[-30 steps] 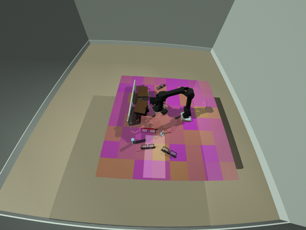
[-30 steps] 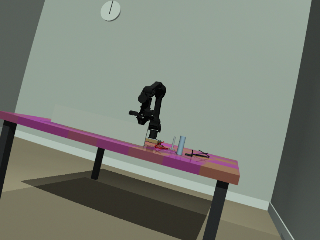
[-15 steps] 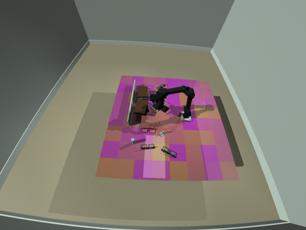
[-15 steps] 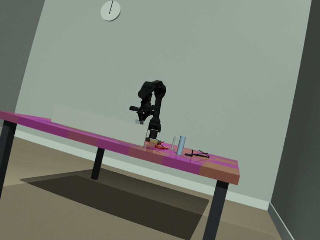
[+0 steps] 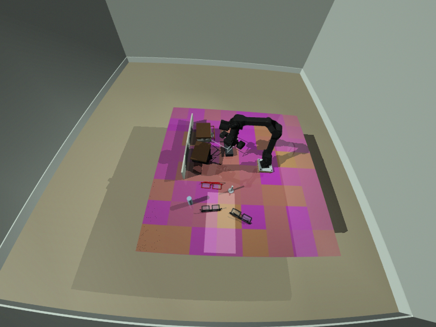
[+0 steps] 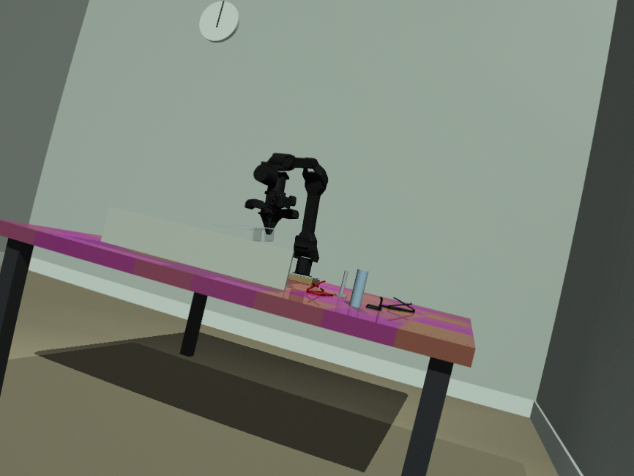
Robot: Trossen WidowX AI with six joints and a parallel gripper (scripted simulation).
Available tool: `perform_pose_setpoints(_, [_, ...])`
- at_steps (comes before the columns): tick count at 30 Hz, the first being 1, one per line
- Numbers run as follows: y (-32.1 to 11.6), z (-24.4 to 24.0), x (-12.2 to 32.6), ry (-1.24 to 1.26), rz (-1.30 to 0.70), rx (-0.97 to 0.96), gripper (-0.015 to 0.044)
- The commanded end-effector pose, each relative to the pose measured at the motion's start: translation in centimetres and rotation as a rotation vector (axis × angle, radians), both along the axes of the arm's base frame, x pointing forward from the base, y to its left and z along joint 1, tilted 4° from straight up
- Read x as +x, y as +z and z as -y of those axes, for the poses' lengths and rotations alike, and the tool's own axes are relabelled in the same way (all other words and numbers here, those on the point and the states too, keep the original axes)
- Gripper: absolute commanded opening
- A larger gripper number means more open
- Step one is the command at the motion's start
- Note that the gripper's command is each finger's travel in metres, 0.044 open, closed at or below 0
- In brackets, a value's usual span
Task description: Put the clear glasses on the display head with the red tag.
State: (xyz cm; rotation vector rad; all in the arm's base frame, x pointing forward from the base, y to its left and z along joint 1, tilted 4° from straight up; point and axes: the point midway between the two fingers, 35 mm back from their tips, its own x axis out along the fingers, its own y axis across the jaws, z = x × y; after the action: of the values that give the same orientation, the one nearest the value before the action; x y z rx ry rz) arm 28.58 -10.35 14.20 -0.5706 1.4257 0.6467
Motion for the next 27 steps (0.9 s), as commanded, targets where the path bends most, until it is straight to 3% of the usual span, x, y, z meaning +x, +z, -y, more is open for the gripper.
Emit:
perform_pose_setpoints(1, [0.2,1.0,-1.3,0.046,0.014,0.026,0.0])
perform_pose_setpoints(27, [3.7,6.4,-9.6,0.353,0.259,0.033,0.0])
